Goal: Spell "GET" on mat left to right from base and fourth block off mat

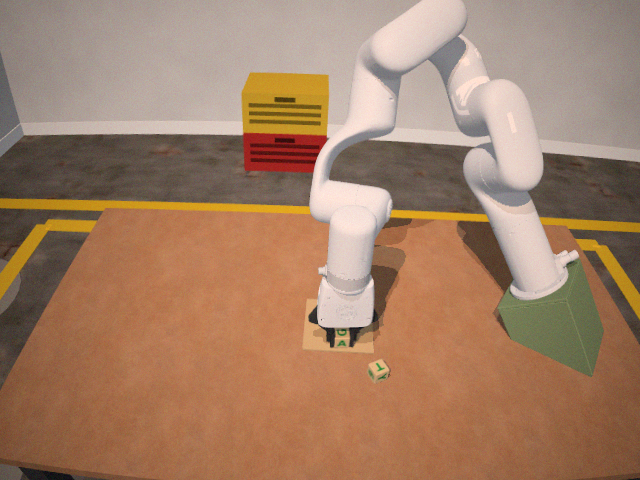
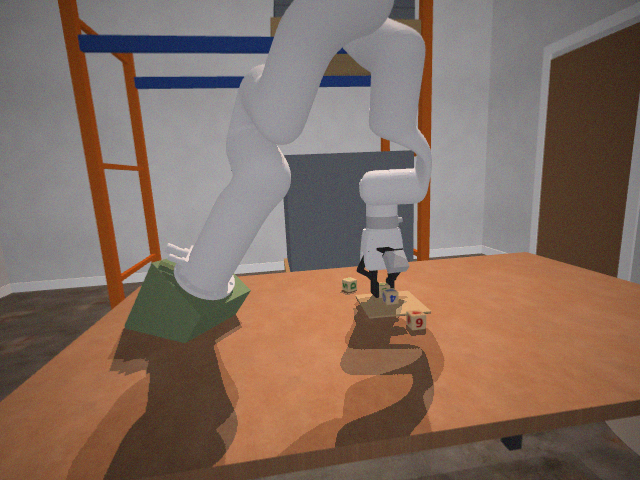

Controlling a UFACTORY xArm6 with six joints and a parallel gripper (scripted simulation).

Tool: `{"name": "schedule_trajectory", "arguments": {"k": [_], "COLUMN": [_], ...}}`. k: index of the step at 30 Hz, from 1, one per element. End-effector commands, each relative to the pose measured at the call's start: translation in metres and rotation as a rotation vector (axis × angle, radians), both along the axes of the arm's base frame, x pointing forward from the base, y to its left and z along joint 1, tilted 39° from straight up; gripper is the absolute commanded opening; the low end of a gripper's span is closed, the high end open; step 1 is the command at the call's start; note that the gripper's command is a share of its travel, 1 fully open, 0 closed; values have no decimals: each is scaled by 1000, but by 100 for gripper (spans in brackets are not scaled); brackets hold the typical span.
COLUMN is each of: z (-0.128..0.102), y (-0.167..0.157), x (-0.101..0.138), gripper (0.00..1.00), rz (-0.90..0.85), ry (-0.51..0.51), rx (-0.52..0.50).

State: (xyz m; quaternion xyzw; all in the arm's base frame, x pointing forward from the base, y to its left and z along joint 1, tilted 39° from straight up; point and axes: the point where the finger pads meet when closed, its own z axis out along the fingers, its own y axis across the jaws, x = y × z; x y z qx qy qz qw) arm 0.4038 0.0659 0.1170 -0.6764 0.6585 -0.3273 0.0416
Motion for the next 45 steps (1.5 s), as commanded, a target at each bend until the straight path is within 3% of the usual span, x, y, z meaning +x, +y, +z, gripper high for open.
{"name": "schedule_trajectory", "arguments": {"k": [1, 15, 30, 45], "z": [1, 1, 1, 3], "y": [1, 1, 1, 2], "x": [1, 1, 1, -1], "gripper": [27, 27, 47, 47], "rz": [1, 1, 1, 1], "ry": [-2, -2, -2, -2], "rx": [1, 1, 1, 1]}}
